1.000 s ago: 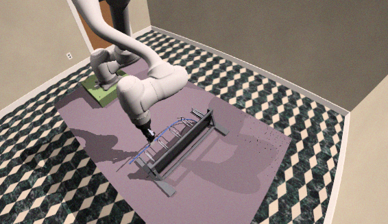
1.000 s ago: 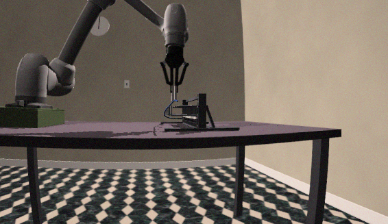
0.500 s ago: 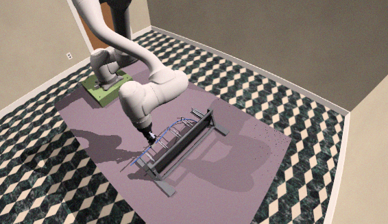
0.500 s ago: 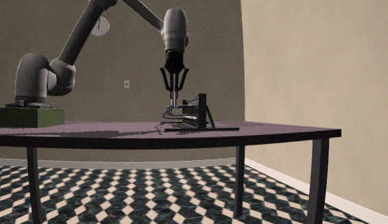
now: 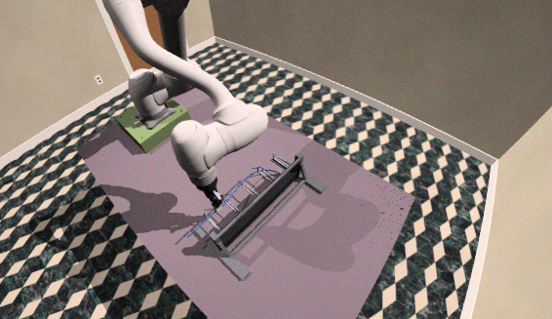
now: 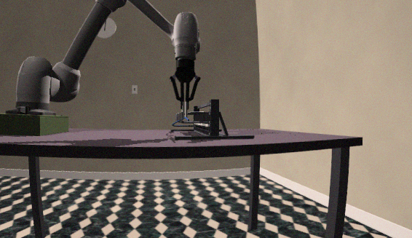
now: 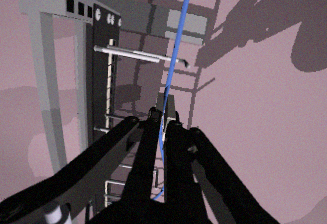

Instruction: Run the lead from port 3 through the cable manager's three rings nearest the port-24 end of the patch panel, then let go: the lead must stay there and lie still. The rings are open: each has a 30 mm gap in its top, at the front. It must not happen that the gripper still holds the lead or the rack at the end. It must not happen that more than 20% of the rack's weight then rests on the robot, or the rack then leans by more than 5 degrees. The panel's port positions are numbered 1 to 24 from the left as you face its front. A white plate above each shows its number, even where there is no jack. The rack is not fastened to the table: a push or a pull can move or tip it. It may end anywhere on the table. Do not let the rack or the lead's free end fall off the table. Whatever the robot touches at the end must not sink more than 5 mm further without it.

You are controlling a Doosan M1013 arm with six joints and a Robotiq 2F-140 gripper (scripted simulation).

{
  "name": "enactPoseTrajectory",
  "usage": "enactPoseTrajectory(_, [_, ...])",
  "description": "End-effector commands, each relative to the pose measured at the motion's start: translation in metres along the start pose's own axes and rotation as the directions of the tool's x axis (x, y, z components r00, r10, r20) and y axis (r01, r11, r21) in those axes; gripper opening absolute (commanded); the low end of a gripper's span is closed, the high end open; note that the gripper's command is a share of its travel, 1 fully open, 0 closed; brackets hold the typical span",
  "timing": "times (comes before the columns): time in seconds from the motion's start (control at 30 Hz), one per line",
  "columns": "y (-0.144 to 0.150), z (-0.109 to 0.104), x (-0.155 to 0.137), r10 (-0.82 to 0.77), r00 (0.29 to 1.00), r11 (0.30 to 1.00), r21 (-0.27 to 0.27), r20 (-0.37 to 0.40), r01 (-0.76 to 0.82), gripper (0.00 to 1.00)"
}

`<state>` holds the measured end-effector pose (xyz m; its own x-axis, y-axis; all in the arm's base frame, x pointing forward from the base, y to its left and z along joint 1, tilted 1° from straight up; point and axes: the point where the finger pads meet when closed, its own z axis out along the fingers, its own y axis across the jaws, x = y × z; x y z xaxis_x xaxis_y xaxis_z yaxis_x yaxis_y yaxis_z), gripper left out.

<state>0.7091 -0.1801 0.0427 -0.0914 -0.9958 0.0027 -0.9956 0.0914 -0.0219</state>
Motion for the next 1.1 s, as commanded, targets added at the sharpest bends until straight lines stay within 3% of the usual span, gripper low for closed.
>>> enactPoseTrajectory(0.0, [-0.0001, 0.0015, 0.0000, 0.000, 1.000, 1.000, 0.000, 0.000, 0.000, 0.00])
enactPoseTrajectory(1.07, [-0.0032, 0.0067, 0.0000, 0.000, 1.000, 1.000, 0.000, 0.000, 0.000, 0.00])
